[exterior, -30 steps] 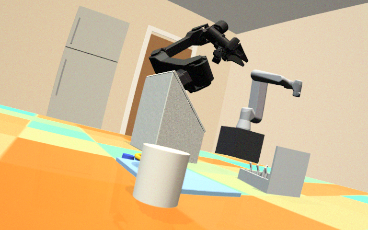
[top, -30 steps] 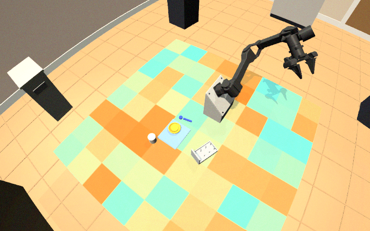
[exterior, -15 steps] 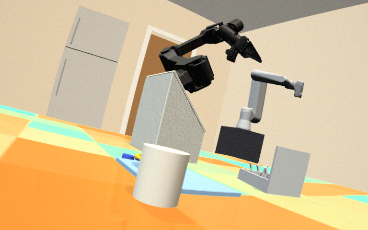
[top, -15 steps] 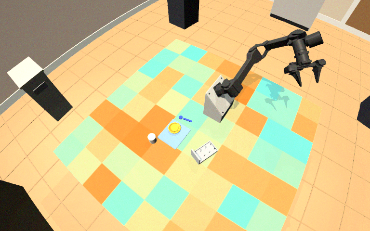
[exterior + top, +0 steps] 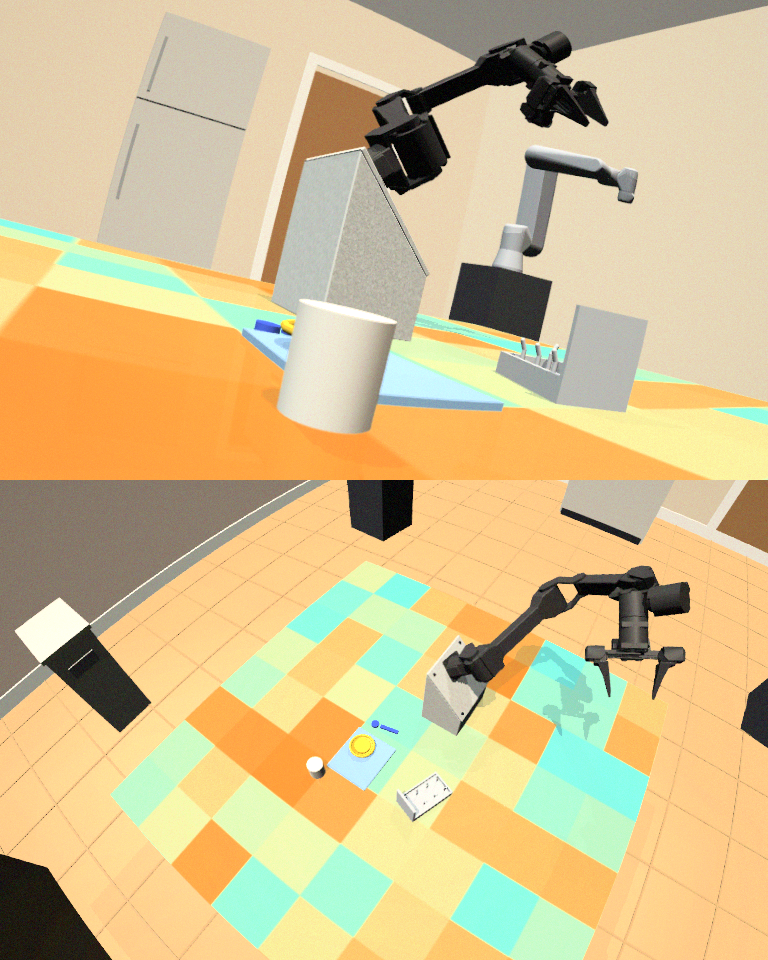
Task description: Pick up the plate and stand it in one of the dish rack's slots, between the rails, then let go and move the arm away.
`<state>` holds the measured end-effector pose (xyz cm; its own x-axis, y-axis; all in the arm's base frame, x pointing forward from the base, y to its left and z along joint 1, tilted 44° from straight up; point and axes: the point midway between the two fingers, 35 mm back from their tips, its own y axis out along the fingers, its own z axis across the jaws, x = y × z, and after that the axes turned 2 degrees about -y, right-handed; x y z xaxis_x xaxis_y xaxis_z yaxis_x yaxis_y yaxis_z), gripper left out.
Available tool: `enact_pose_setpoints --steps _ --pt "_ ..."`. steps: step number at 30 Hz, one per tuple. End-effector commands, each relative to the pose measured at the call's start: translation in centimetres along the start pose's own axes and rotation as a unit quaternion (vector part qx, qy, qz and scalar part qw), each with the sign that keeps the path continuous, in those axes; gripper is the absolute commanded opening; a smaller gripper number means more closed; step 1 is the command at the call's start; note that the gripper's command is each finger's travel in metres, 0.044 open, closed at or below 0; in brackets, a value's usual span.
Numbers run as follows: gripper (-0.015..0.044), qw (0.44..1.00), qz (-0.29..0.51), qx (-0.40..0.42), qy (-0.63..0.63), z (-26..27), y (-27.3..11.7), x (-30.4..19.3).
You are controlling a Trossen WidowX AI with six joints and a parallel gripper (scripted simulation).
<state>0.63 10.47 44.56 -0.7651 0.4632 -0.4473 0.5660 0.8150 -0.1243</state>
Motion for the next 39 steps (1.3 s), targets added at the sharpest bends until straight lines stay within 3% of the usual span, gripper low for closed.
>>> enact_pose_setpoints --steps 1,20,39 --pt "0.04 0.998 0.005 0.034 0.054 1.3 2.3 -2.2" --pt "0.04 0.953 0.058 0.147 0.26 7.6 7.9 -9.1" --pt "0.04 0.809 0.098 0.265 0.515 19.6 13.0 -16.1"
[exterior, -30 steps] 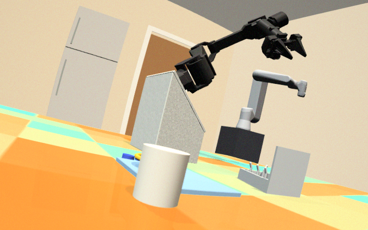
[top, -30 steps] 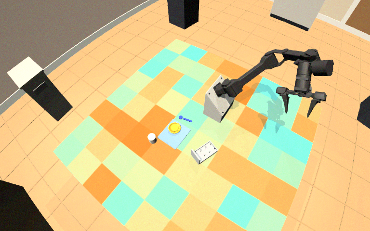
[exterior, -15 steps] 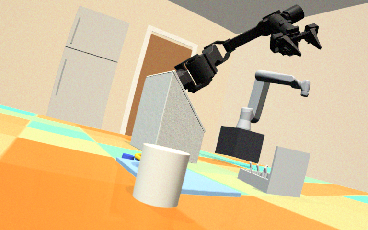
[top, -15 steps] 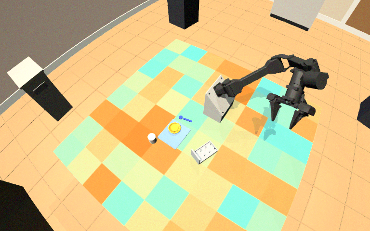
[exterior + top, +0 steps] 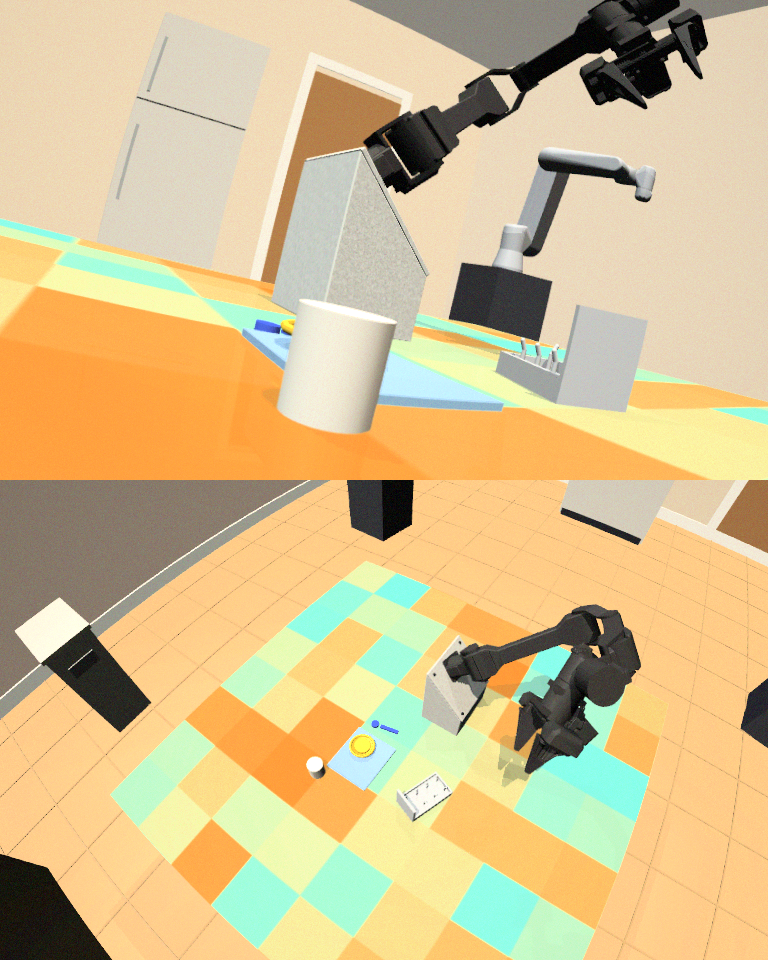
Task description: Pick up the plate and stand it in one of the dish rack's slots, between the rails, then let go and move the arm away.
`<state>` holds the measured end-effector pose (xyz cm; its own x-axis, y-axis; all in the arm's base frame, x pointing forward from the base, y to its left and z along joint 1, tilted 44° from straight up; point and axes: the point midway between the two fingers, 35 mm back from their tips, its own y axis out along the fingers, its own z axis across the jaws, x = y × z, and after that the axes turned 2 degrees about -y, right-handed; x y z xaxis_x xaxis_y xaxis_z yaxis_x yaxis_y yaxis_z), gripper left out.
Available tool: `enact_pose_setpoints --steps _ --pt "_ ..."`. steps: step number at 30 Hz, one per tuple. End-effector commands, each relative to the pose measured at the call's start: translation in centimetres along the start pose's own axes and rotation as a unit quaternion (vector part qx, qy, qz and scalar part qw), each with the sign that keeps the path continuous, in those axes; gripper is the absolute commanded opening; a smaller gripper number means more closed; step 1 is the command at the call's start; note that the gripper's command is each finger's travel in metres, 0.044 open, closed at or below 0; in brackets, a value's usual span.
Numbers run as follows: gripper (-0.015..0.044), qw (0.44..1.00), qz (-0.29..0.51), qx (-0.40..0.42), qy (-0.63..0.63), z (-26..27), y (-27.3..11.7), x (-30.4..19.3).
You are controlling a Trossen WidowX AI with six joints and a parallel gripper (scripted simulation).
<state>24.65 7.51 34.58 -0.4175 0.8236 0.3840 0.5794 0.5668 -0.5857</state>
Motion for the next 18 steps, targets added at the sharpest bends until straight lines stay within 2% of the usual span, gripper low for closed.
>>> enact_pose_setpoints --steps 1,18 --pt "0.04 0.998 0.012 0.029 0.06 0.2 2.0 -2.6" --pt "0.04 0.943 0.063 0.12 0.304 3.1 8.1 -12.9"
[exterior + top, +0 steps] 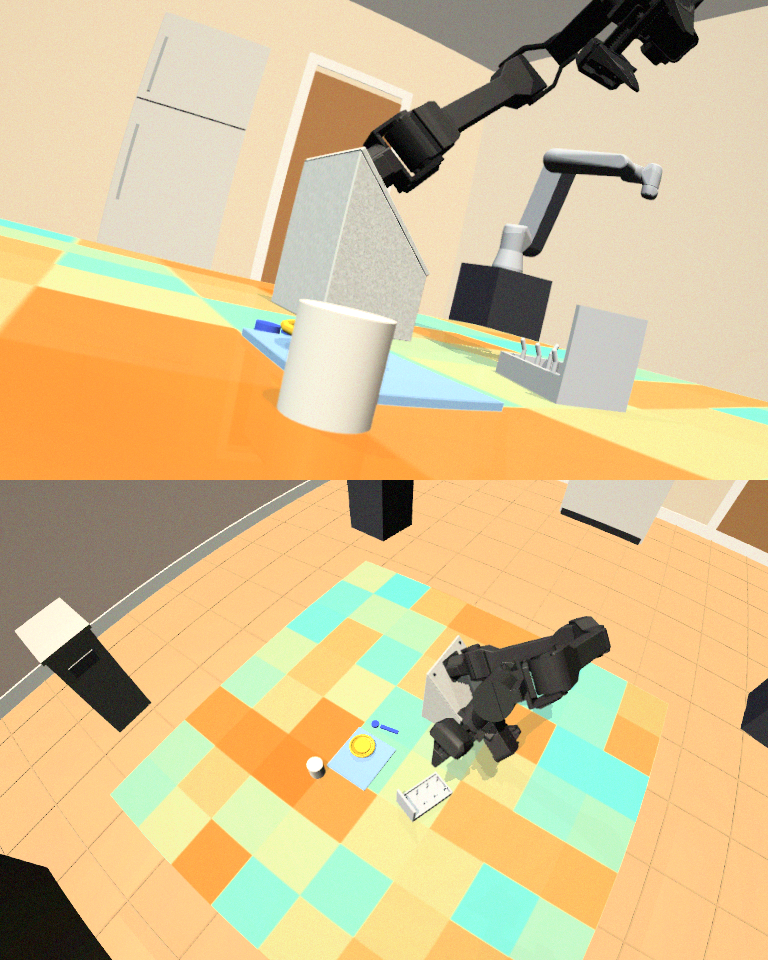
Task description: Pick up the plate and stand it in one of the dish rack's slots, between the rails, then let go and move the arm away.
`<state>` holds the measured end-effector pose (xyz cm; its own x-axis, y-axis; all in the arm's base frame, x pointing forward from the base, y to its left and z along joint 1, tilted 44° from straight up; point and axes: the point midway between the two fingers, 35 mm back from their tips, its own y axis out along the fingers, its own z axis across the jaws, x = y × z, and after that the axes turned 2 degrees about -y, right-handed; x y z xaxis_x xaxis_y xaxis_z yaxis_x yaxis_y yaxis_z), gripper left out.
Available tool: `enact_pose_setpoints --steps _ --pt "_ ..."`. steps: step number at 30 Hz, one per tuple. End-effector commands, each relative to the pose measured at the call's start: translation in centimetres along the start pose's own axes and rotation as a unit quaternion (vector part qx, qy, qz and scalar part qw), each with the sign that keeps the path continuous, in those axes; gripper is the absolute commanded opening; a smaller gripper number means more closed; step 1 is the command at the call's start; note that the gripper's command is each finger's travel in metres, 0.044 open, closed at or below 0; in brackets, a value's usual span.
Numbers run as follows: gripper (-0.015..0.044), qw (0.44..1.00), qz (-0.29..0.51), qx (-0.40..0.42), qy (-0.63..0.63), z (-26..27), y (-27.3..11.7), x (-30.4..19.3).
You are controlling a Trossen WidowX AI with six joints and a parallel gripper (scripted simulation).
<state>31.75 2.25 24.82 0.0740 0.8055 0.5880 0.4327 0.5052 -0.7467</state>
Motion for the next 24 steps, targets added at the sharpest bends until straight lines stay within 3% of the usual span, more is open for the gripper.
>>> enact_pose_setpoints --steps 1,12,24 --pt "0.04 0.998 0.014 0.026 0.06 -0.4 1.9 -2.5" --pt "0.04 0.972 0.043 0.081 0.217 -0.6 6.1 -9.1" --pt "0.04 0.905 0.077 0.152 0.39 1.5 10.6 -16.0"
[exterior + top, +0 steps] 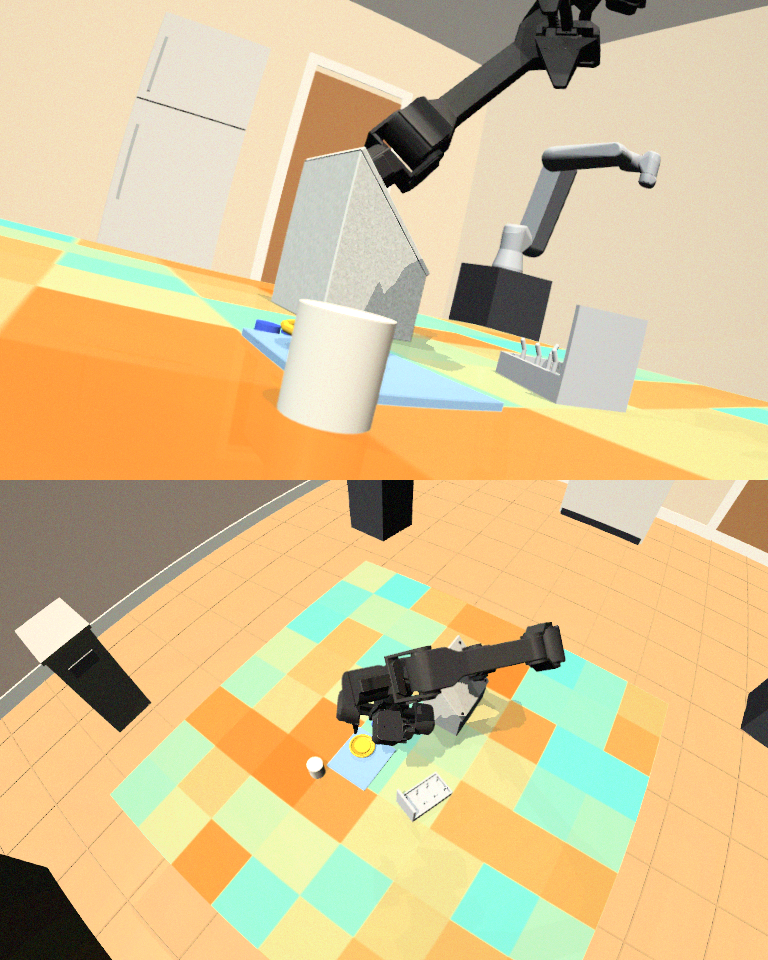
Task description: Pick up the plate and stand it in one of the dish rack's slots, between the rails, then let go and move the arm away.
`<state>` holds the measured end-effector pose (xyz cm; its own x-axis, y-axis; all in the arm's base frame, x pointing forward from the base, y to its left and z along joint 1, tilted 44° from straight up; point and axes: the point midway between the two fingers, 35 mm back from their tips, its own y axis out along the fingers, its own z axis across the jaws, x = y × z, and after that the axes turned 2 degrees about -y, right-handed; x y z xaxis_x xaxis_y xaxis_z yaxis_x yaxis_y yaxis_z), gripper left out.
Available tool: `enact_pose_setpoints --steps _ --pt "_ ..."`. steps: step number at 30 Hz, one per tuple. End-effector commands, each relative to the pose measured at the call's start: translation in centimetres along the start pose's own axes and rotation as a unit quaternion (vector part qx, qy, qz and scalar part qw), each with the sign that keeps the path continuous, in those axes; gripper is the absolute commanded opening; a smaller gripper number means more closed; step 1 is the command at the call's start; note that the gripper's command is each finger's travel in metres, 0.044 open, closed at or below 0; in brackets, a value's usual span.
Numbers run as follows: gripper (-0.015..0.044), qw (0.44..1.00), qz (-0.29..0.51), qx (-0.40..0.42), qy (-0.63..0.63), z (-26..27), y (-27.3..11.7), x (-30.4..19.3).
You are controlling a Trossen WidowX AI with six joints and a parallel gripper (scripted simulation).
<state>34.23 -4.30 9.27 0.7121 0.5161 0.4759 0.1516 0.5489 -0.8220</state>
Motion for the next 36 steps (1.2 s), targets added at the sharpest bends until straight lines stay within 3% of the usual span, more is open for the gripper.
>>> enact_pose_setpoints --steps 1,17,23,30,36 --pt "0.04 0.998 0.017 0.026 0.061 -1.0 1.9 -2.2" --pt "0.04 0.945 0.073 0.122 0.294 -2.6 8.5 -10.5" --pt "0.04 0.941 0.076 0.126 0.303 -2.6 9.1 -10.9" --pt "0.04 0.941 0.075 0.127 0.303 0.7 18.6 -12.1" --pt "0.04 0.941 0.075 0.128 0.303 0.8 19.6 -12.1"
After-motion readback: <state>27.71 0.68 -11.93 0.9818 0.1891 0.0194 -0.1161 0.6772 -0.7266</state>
